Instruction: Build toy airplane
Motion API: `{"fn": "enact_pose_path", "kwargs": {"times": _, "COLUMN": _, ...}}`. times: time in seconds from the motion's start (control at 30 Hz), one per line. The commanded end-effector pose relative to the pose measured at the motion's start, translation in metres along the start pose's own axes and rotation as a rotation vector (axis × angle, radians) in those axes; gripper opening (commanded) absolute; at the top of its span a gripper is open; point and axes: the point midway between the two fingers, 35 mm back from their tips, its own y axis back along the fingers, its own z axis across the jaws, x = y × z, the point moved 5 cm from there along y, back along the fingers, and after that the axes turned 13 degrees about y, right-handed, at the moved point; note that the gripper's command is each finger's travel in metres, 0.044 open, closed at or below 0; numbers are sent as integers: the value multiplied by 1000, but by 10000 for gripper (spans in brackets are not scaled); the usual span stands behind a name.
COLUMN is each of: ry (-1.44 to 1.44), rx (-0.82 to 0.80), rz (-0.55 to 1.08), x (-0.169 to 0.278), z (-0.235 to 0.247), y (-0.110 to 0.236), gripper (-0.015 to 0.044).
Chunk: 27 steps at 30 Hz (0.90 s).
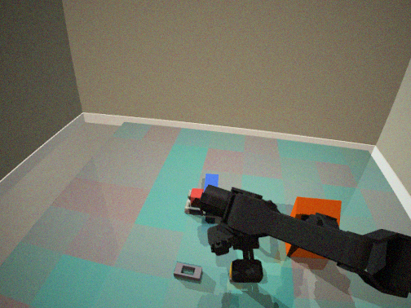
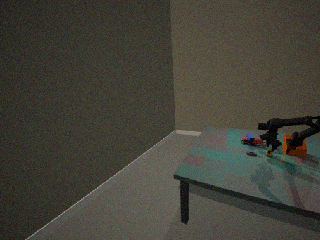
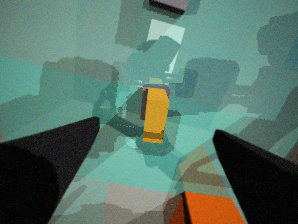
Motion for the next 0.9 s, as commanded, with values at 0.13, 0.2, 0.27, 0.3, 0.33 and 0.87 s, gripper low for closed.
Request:
{"fn": "enact_pose_path", "kwargs": {"times": 0.13, "ry": -5, "rx": 0, "rz": -1, "x": 0, "z": 0, "y": -12, "gripper": 440}}
{"fn": "enact_pose_path", "kwargs": {"times": 0.2, "ry": -5, "rx": 0, "rz": -1, "x": 0, "z": 0, "y": -16, "gripper": 440}}
{"fn": "enact_pose_path", "kwargs": {"times": 0.27, "ry": -5, "rx": 1, "rz": -1, "x": 0, "z": 0, "y": -19, "gripper": 440}}
{"fn": "enact_pose_path", "kwargs": {"times": 0.3, "ry": -5, "rx": 1, "rz": -1, "x": 0, "z": 0, "y": -20, "gripper": 440}}
{"fn": "enact_pose_path", "kwargs": {"times": 0.33, "ry": -5, "rx": 1, "rz": -1, "x": 0, "z": 0, "y": -22, "gripper": 440}}
{"fn": "enact_pose_path", "kwargs": {"times": 0.87, "ry": -5, "rx": -5, "rz": -3, "x": 1, "z": 1, "y": -47, "gripper": 440}}
